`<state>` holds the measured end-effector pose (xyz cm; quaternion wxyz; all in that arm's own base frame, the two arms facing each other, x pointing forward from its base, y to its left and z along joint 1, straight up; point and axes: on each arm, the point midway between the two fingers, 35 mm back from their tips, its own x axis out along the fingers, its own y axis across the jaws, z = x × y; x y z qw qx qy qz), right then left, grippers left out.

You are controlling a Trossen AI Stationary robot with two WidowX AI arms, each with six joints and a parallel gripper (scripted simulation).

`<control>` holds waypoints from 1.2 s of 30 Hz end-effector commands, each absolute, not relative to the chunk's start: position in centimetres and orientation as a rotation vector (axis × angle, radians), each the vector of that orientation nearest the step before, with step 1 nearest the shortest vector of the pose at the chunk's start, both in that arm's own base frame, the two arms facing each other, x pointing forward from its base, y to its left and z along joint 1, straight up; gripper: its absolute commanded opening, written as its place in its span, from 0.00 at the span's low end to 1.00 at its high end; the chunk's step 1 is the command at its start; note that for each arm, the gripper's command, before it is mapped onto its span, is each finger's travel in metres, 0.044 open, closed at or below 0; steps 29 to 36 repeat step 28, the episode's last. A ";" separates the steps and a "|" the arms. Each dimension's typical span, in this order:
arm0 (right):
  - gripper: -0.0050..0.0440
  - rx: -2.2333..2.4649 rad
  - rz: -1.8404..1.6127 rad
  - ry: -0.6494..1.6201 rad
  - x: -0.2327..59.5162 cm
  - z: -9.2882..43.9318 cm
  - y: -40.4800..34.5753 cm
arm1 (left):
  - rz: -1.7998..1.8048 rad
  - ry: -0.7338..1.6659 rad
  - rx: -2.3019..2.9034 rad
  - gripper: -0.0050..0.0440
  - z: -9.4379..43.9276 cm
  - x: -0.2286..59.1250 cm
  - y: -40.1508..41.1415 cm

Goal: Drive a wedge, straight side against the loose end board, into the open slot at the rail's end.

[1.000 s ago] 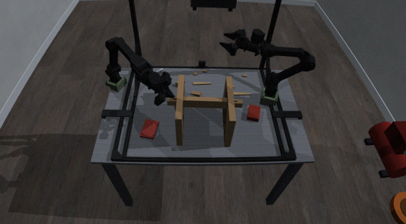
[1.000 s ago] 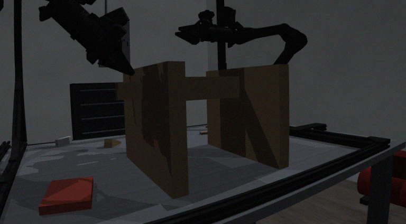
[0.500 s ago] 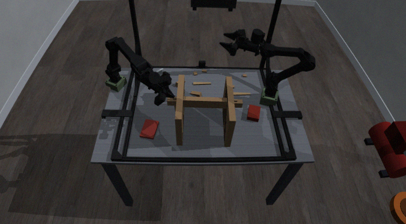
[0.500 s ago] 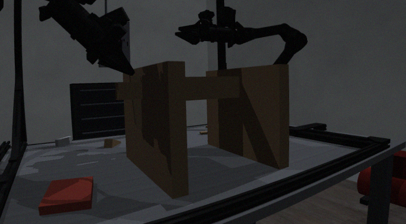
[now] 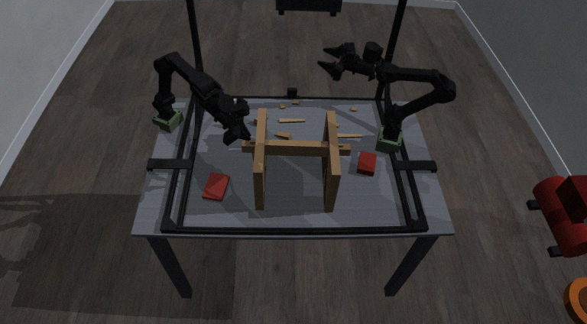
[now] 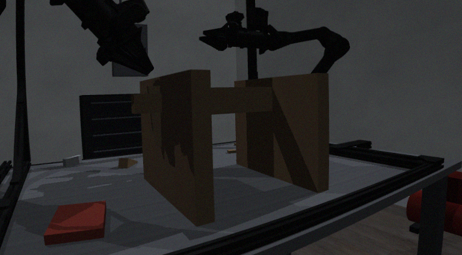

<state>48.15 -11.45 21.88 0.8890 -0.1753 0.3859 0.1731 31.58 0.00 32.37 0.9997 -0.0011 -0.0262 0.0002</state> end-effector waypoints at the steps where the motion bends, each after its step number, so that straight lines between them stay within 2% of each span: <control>1: 0.44 -0.702 0.340 0.894 48.6 22.1 -10.1 | 0.001 -0.052 -0.002 1.00 32.4 31.6 0.0; 11: 0.93 -1.559 0.437 1.185 49.0 22.0 -6.9 | 0.001 -0.052 -0.002 1.00 32.4 31.6 0.0; 13: 0.93 -1.559 0.437 1.185 49.0 22.0 -6.9 | 0.001 -0.052 -0.002 1.00 32.4 31.6 0.0; 15: 1.00 -1.778 0.486 1.258 49.0 22.6 -6.8 | 0.001 -0.052 -0.002 1.00 32.4 31.6 0.0; 23: 1.00 -2.311 0.618 1.506 48.8 25.2 -5.7 | 0.001 -0.052 -0.002 1.00 32.4 31.6 0.0; 36: 1.00 -2.338 0.626 1.521 48.8 25.4 -5.6 | 0.001 -0.052 -0.002 1.00 32.4 31.6 0.0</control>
